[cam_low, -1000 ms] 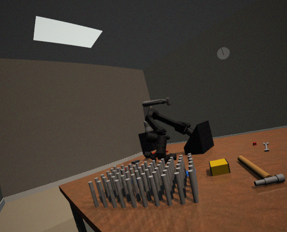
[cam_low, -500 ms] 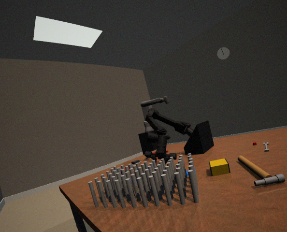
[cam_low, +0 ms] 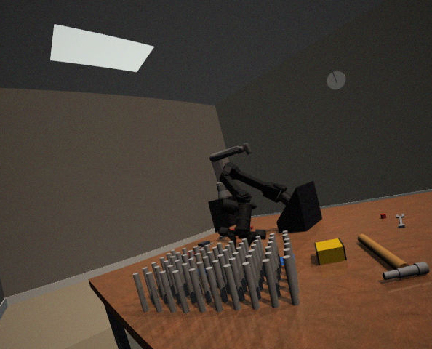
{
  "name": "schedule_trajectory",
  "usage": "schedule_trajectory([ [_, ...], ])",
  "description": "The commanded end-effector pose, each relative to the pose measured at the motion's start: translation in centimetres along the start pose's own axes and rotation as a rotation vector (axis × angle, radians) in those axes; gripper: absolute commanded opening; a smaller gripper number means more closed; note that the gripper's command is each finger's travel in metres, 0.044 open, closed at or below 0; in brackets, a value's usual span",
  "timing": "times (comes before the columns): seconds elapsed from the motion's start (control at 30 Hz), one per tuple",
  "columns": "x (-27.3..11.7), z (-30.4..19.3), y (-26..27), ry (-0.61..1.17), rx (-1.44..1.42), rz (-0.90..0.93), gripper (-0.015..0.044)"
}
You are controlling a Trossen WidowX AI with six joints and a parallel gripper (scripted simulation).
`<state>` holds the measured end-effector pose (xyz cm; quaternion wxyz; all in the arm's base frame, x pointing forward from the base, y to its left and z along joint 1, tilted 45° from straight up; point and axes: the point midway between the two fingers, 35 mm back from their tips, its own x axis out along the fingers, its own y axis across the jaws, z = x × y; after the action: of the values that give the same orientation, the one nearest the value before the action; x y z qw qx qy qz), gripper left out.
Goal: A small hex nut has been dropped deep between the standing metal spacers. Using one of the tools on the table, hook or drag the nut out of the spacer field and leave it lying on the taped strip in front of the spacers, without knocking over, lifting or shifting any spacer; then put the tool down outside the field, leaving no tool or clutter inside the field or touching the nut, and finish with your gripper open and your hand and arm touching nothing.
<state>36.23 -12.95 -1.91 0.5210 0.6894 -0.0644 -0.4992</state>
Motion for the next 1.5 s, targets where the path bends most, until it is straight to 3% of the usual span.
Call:
schedule_trajectory([
  [0.0,-0.3,0.4,0.1,0.0,-0.004,0.002,0.0],
  [1.47,-1.7,3.0,0.1,-0.002,-0.005,-0.001,0.0],
])
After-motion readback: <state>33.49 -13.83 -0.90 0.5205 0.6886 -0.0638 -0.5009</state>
